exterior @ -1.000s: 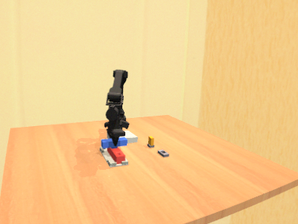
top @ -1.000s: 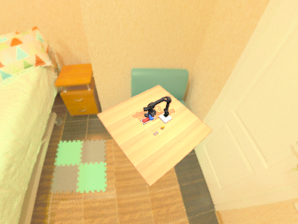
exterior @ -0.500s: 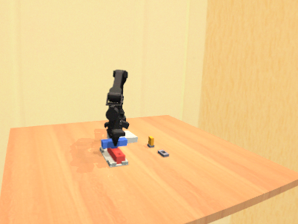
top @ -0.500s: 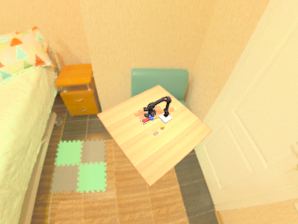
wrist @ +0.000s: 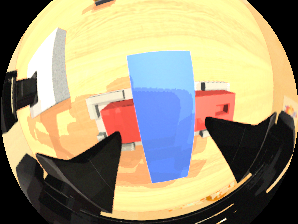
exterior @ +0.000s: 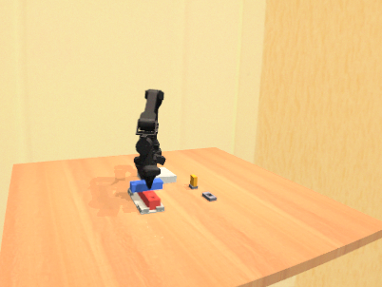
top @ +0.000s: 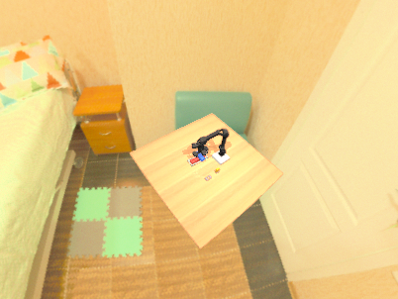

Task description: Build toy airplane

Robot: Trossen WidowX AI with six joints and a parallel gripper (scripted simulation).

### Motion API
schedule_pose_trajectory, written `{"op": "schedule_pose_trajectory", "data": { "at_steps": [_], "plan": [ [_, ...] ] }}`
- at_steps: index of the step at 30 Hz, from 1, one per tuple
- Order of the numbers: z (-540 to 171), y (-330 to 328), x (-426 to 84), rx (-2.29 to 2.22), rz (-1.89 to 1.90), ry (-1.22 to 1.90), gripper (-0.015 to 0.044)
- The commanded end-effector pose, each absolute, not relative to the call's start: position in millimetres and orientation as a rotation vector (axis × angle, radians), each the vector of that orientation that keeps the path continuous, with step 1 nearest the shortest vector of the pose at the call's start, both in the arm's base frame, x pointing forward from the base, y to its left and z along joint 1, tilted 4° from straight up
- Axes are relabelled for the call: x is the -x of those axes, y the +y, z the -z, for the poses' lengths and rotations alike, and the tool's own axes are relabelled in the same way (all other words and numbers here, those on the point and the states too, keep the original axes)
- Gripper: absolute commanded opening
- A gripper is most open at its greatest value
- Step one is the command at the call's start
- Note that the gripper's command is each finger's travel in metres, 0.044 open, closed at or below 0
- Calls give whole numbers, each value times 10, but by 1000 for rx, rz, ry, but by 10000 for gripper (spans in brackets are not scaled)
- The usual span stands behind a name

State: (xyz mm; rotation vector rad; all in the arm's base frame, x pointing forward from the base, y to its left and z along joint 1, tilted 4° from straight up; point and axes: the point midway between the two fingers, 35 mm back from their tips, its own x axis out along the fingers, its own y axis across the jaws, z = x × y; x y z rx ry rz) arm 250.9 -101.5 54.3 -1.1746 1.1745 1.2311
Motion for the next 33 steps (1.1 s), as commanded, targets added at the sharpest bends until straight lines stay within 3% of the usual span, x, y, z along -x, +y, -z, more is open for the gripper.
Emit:
{"op": "schedule_pose_trajectory", "data": {
  "at_steps": [1,10,17,33],
  "plan": [
    [-546,-1016,-2511,1175,-1231,1174,440],
    [-1376,-1054,-2516,1176,-1231,1177,440],
    [-1399,-1062,-2543,1127,-1183,1209,440],
    [-1399,-1061,-2551,-39,-30,1571,440]
  ]
}}
